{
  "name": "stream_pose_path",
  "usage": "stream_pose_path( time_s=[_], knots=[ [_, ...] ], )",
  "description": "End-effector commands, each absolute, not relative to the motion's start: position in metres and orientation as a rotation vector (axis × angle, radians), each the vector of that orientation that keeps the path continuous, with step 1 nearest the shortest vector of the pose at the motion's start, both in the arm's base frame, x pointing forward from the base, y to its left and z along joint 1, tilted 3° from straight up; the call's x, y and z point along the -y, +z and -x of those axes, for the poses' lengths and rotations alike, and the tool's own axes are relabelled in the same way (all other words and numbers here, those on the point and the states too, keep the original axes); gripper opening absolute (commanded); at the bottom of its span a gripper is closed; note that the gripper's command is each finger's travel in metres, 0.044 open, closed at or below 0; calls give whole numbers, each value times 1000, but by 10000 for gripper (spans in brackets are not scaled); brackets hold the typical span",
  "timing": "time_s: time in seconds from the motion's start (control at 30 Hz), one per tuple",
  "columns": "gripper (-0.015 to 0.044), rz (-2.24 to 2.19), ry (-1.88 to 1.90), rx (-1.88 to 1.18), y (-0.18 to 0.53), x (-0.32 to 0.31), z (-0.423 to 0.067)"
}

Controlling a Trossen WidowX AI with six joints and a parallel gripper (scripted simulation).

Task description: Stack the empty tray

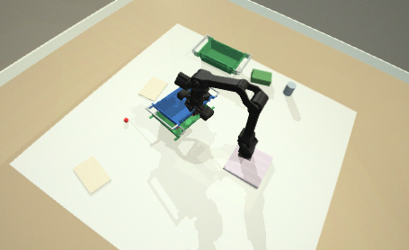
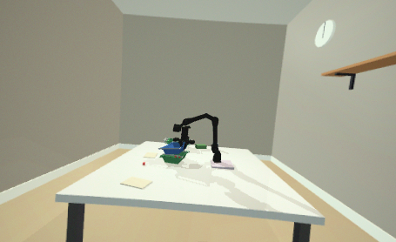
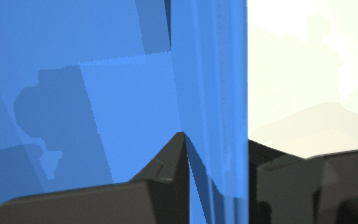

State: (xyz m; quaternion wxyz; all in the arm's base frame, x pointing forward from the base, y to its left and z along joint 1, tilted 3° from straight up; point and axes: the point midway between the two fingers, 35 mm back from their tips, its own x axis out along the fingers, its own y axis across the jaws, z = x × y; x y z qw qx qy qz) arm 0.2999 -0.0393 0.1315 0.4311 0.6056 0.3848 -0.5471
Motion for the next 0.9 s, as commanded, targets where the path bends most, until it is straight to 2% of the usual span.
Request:
stream_pose_path(
  time_s=[0.0, 0.87],
  knots=[
    [0, -1497, -1373, -992, 127, 35, -295],
    [0, -1498, -1373, -993, 119, 31, -295]
  ],
)
